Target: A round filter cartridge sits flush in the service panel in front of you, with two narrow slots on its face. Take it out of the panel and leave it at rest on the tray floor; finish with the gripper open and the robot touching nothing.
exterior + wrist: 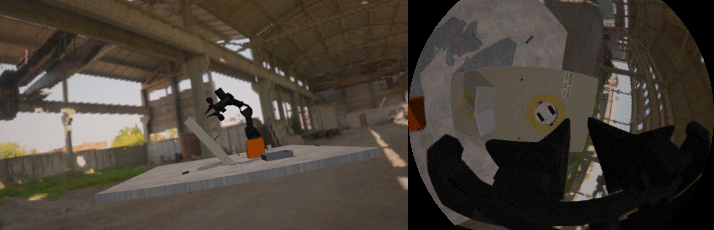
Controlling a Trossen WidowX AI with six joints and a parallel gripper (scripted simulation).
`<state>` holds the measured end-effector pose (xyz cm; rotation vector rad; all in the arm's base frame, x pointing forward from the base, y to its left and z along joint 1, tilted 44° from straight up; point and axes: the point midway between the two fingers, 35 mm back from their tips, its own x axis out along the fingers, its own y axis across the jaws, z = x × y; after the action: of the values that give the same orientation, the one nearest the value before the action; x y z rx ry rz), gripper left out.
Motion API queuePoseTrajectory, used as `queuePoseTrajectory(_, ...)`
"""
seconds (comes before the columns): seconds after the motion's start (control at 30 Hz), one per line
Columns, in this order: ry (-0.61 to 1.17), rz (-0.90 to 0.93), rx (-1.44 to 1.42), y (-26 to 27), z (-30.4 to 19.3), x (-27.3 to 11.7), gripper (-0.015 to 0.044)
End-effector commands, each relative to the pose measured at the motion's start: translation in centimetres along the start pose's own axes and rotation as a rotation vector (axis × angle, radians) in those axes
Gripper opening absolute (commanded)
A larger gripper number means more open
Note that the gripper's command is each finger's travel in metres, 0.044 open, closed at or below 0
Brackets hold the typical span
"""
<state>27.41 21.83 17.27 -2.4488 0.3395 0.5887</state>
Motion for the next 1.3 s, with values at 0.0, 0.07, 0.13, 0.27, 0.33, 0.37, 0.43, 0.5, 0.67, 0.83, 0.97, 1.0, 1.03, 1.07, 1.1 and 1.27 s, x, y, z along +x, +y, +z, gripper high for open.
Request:
queuePoseTrajectory(0.0,0.106,0.195,-0.474,3.7,-0.4,1.2,0.0102)
queuePoseTrajectory(0.07,0.106,0.195,-0.474,3.7,-0.4,1.2,0.0102)
queuePoseTrajectory(0.13,0.106,0.195,-0.474,3.7,-0.4,1.2,0.0102)
queuePoseTrajectory(0.27,0.106,0.195,-0.474,3.7,-0.4,1.2,0.0102)
queuePoseTrajectory(0.33,0.106,0.195,-0.474,3.7,-0.4,1.2,0.0102)
queuePoseTrajectory(0.37,0.106,0.195,-0.474,3.7,-0.4,1.2,0.0102)
queuePoseTrajectory(0.43,0.106,0.195,-0.474,3.7,-0.4,1.2,0.0102)
queuePoseTrajectory(0.5,0.106,0.195,-0.474,3.7,-0.4,1.2,0.0102)
queuePoseTrajectory(0.67,0.104,0.196,-0.473,3.8,-0.4,1.8,0.0102)
queuePoseTrajectory(0.83,0.102,0.197,-0.472,3.9,-0.4,2.6,0.0102)
queuePoseTrajectory(0.97,0.101,0.198,-0.472,4.0,-0.5,3.2,0.0102)
queuePoseTrajectory(1.0,0.101,0.198,-0.471,4.0,-0.5,3.4,0.0102)
queuePoseTrajectory(1.03,0.101,0.198,-0.471,4.0,-0.5,3.5,0.0102)
queuePoseTrajectory(1.07,0.101,0.198,-0.471,4.0,-0.6,3.7,0.0102)
queuePoseTrajectory(1.1,0.101,0.198,-0.471,4.1,-0.6,3.8,0.0102)
queuePoseTrajectory(1.27,0.101,0.197,-0.471,4.2,-0.7,4.6,0.0102)
